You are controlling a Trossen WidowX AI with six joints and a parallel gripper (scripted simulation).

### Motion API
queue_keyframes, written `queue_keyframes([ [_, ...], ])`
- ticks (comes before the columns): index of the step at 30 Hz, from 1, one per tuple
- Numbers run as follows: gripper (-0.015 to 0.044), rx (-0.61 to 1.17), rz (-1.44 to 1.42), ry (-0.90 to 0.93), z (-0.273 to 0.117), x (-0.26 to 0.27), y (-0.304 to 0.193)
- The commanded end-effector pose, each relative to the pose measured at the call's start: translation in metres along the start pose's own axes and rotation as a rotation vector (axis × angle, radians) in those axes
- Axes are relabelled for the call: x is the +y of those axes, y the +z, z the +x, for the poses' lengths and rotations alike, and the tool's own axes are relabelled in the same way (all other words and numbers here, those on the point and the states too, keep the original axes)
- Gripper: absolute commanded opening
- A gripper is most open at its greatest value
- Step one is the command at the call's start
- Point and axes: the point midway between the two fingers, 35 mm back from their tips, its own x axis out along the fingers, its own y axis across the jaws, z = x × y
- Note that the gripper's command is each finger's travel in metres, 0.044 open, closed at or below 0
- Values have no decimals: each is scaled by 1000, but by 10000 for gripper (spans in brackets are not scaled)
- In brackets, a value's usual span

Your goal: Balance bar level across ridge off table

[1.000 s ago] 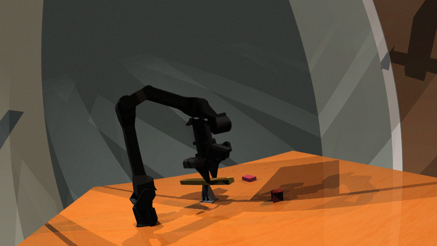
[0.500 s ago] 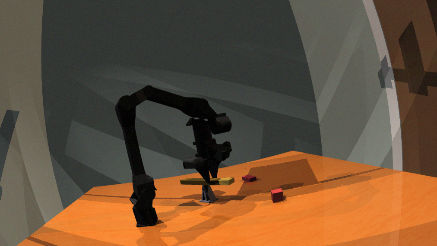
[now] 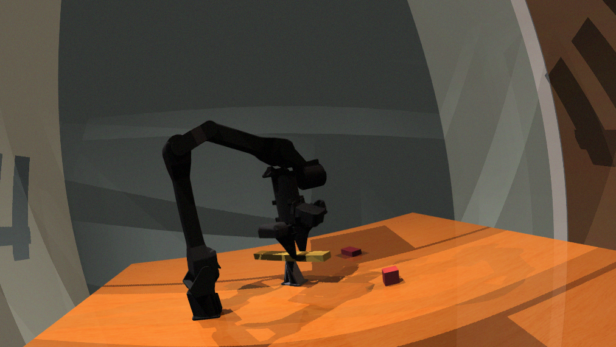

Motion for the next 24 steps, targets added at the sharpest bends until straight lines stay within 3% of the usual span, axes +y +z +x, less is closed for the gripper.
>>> queue_keyframes([
  [1, 0, 3, 1, -5, 4, -1, -1],
  [24, 0, 3, 1, -5, 0, -1, 0],
])
